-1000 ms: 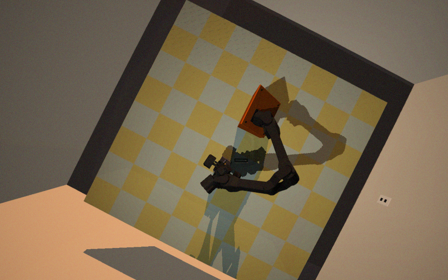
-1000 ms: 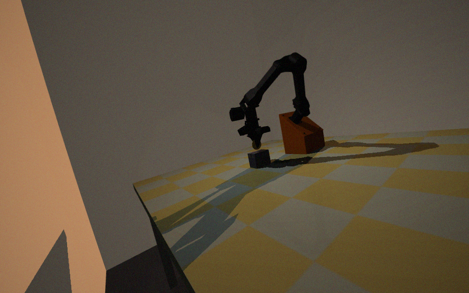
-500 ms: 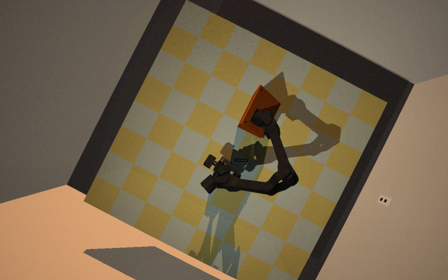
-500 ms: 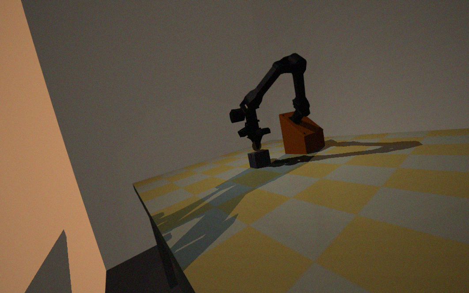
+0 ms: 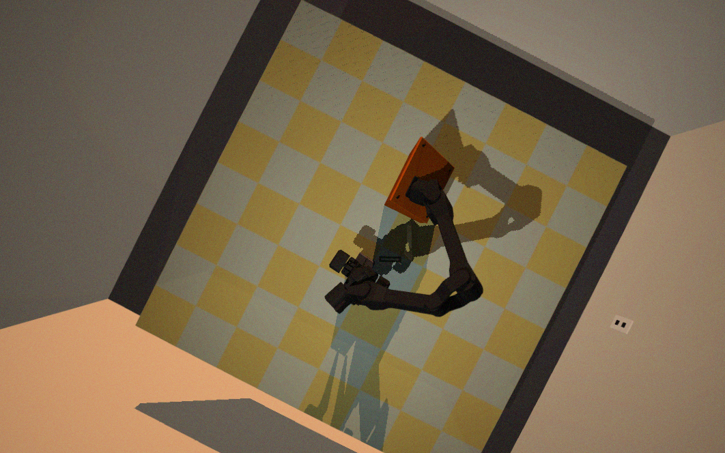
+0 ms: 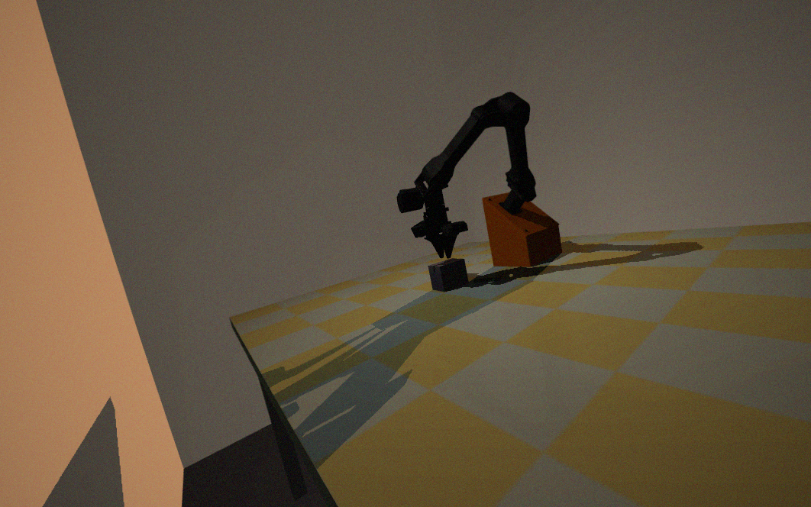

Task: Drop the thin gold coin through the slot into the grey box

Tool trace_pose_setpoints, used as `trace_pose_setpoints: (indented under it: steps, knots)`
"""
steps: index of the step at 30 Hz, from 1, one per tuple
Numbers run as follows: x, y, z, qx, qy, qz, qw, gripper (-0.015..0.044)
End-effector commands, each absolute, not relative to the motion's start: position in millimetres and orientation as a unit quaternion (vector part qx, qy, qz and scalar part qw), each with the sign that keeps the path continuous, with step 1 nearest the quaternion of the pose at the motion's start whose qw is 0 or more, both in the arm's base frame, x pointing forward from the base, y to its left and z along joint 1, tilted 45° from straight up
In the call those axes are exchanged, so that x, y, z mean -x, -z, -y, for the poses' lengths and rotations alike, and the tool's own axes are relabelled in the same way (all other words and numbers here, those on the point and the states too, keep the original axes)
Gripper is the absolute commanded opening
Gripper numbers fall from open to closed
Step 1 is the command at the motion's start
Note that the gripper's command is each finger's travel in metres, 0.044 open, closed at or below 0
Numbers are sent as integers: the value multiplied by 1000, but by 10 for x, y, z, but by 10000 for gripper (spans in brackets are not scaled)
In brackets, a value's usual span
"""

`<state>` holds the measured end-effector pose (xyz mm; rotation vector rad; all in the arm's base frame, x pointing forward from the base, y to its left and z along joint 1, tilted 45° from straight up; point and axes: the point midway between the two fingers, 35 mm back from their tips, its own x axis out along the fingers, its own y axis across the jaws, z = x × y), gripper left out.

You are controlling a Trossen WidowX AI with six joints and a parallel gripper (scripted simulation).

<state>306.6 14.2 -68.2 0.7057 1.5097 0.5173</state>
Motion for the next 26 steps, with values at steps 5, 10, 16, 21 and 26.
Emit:
trace_pose_setpoints:
  steps: [5, 10, 16, 21, 26]
  knots:
    - [-3064, 582, -42, -309, -227, -663, 643, 266]
    - [-3062, 554, -14, -309, -227, -663, 643, 397]
    - [-3001, 260, 259, -315, -227, -665, 638, 440]
    - [-3001, 260, 259, -315, -227, -665, 638, 440]
    - [-3001, 260, 259, -315, -227, -665, 638, 440]
